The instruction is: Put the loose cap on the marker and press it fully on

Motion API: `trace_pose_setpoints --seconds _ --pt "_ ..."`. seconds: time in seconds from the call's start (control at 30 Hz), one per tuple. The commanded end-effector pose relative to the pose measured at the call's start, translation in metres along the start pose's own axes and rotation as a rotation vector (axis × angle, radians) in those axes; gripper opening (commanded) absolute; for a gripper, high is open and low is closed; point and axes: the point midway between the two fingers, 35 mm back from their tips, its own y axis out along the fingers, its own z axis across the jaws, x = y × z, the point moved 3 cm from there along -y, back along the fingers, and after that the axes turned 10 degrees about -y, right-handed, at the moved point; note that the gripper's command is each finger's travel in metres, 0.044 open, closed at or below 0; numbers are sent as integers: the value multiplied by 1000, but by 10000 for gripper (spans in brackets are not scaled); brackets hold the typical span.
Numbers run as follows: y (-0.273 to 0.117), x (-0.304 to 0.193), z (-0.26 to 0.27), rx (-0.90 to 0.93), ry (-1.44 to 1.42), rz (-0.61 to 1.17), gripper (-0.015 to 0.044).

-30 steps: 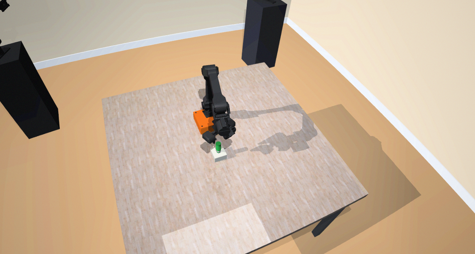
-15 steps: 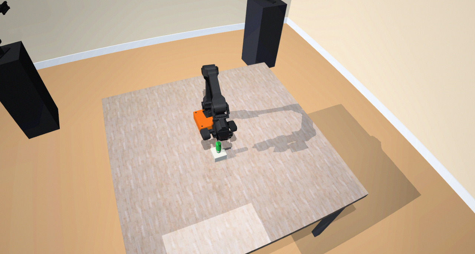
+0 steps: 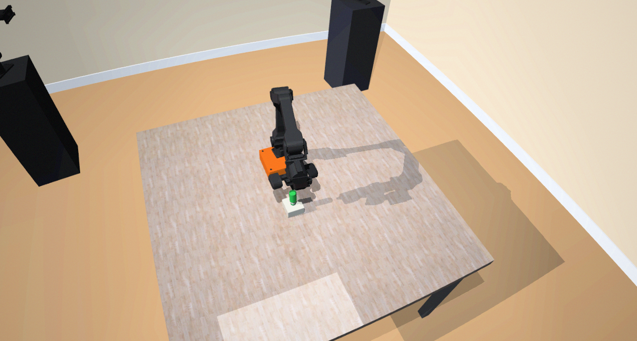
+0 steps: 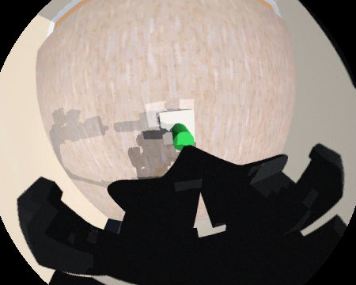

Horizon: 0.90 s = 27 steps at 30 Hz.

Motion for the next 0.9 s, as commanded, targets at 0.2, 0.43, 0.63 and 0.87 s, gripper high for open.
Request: trace_pose_setpoints --seconds 0.2,0.43,0.63,0.87 --pt "16 -1 1 4 4 5 0" --pt "25 -1 1 4 4 6 0" --pt "34 -2 1 4 4 6 0" --pt "30 1 0 1 0 -7 0"
